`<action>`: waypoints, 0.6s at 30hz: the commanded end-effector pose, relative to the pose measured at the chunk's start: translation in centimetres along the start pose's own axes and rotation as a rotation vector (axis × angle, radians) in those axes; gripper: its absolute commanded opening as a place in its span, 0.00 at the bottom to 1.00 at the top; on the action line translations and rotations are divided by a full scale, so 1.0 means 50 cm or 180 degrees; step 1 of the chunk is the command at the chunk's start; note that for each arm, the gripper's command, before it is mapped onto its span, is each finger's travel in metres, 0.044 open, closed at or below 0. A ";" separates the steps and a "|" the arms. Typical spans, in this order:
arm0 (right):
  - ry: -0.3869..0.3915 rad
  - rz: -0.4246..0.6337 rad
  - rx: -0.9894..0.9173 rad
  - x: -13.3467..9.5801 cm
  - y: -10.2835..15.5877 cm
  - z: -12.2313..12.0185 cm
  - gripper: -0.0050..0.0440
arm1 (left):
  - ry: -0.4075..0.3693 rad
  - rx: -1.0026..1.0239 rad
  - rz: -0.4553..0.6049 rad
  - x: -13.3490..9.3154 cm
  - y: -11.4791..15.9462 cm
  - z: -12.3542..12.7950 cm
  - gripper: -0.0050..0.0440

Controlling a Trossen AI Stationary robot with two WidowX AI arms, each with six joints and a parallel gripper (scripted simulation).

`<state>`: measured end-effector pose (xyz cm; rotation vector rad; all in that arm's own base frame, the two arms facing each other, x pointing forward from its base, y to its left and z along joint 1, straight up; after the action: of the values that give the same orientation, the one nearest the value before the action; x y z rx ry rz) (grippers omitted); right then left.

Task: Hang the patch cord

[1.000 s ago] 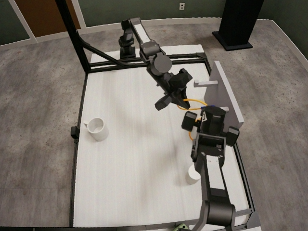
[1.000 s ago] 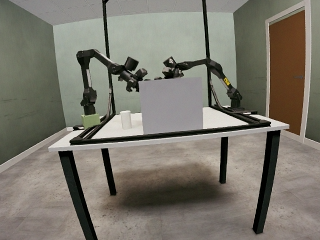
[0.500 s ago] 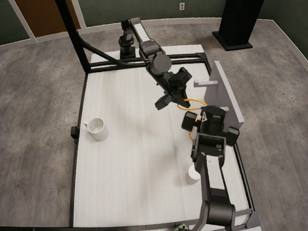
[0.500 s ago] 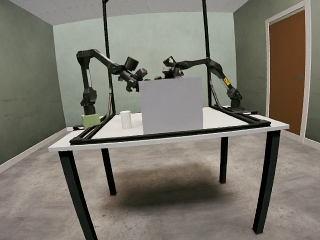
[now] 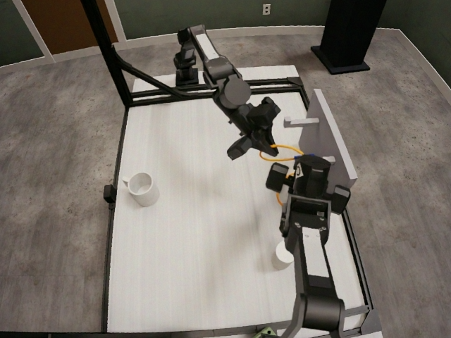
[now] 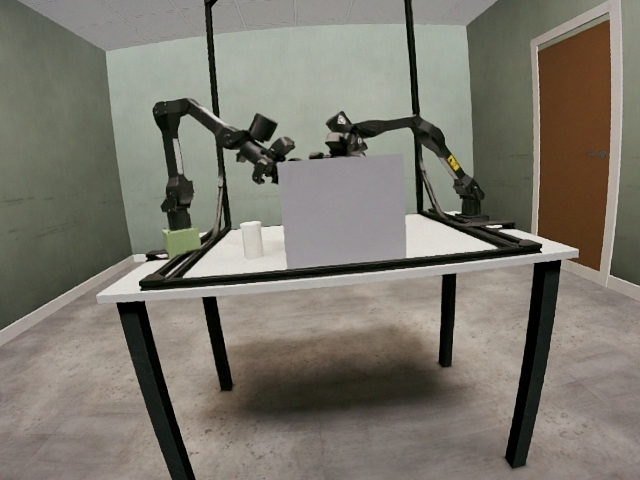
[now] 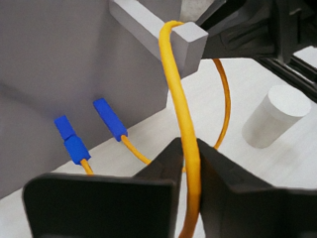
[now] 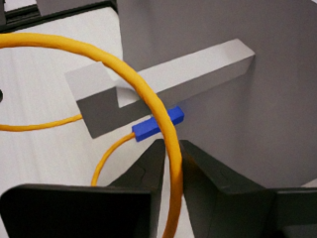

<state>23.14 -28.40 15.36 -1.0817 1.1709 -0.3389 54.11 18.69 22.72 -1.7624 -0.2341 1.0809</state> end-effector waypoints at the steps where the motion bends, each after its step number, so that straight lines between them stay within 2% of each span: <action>1: -0.0007 -0.0058 0.0008 -0.006 -0.012 0.000 0.18 | 0.0022 -0.0038 -0.0064 -0.014 -0.018 -0.006 0.15; 18: -0.0007 -0.0058 0.0008 -0.006 -0.012 0.000 0.18 | -0.0039 -0.0040 -0.0044 -0.021 -0.022 -0.004 0.15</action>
<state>23.14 -28.40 15.36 -1.0817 1.1709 -0.3389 53.87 18.65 23.08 -1.7548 -0.2413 1.1035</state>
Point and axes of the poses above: on each arm, the point midway between the two fingers, 35 mm back from their tips, its own x axis out along the fingers, its own z axis across the jaws, y = z × x, the point moved 5 cm from there along -x, back along the fingers, and after that the axes turned 1 degree about -x, right-handed, at the moved point
